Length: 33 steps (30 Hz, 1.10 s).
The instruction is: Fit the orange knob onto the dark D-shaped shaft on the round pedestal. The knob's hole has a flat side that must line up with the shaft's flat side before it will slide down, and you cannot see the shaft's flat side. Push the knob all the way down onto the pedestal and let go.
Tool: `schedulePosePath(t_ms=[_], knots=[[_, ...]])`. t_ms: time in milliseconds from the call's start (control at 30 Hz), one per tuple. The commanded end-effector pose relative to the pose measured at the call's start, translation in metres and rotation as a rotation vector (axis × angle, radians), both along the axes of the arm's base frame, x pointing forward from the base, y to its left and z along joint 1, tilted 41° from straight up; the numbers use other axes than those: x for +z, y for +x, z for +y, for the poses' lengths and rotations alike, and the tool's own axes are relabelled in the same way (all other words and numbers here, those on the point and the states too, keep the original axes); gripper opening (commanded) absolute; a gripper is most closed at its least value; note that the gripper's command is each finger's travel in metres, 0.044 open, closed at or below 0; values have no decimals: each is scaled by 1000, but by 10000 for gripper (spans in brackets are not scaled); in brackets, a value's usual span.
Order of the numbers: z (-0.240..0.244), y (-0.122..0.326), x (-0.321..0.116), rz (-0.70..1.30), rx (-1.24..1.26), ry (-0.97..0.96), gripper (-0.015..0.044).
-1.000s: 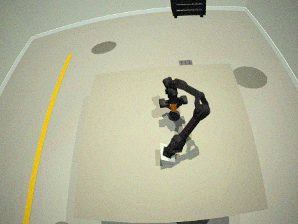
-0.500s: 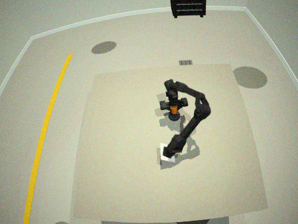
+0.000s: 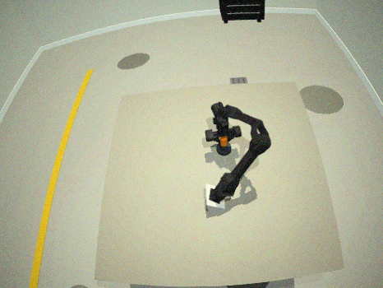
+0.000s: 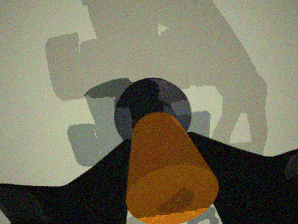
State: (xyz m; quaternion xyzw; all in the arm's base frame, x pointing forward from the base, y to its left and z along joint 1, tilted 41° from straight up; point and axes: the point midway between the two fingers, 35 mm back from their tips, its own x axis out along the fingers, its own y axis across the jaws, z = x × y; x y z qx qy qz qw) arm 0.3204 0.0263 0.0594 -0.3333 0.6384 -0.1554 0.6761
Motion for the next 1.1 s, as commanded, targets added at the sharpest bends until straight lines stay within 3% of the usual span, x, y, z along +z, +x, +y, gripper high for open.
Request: schedulePosePath(t_ms=[0,533,767,1067], knots=[[-1,-1,0,0,3,-5,0],[3,-2,3,0,3,-4,0],[3,-2,4,127,154,-32,0],[4,1,3,133,162,-33,0]])
